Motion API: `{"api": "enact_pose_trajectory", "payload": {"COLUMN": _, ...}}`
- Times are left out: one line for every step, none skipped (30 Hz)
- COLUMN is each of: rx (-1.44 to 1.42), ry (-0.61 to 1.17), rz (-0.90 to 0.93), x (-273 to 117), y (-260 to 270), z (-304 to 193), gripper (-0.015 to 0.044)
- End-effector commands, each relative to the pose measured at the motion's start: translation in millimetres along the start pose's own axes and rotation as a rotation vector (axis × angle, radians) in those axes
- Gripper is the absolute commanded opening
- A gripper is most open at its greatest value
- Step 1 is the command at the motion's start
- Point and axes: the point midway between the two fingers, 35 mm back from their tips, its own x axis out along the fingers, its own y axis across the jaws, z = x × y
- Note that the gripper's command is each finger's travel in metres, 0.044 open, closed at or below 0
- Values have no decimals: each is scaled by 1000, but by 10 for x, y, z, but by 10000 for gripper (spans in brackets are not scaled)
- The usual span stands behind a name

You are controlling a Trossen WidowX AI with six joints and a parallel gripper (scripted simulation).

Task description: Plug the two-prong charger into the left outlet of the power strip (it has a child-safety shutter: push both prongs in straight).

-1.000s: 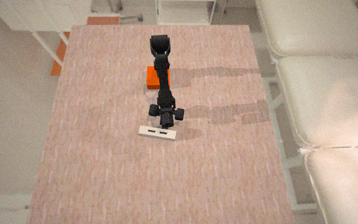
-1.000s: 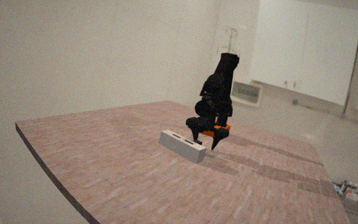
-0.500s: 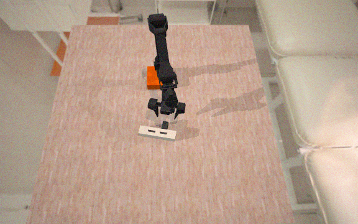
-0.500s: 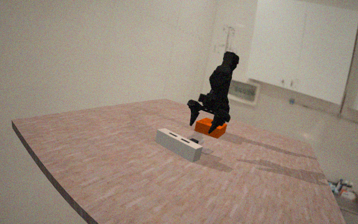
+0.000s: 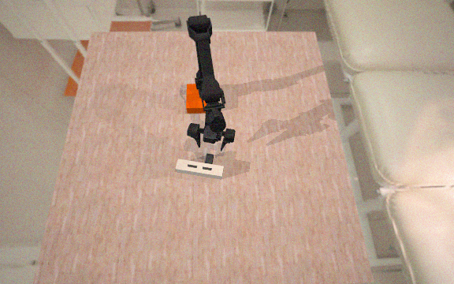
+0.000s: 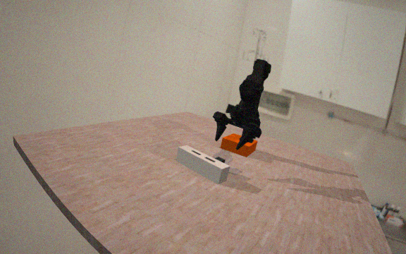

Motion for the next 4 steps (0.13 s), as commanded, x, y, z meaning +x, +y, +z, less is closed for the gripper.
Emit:
{"api": "enact_pose_trajectory", "payload": {"rx": 4, "ry": -5, "rz": -6, "x": -1, "y": -8, "z": 8, "gripper": 440}}
{"api": "enact_pose_trajectory", "payload": {"rx": 4, "ry": -5, "rz": -6, "x": -1, "y": -8, "z": 8, "gripper": 440}}
{"api": "enact_pose_trajectory", "payload": {"rx": 4, "ry": -5, "rz": -6, "x": -1, "y": -8, "z": 8, "gripper": 440}}
{"api": "enact_pose_trajectory", "payload": {"rx": 4, "ry": -5, "rz": -6, "x": -1, "y": -8, "z": 8, "gripper": 440}}
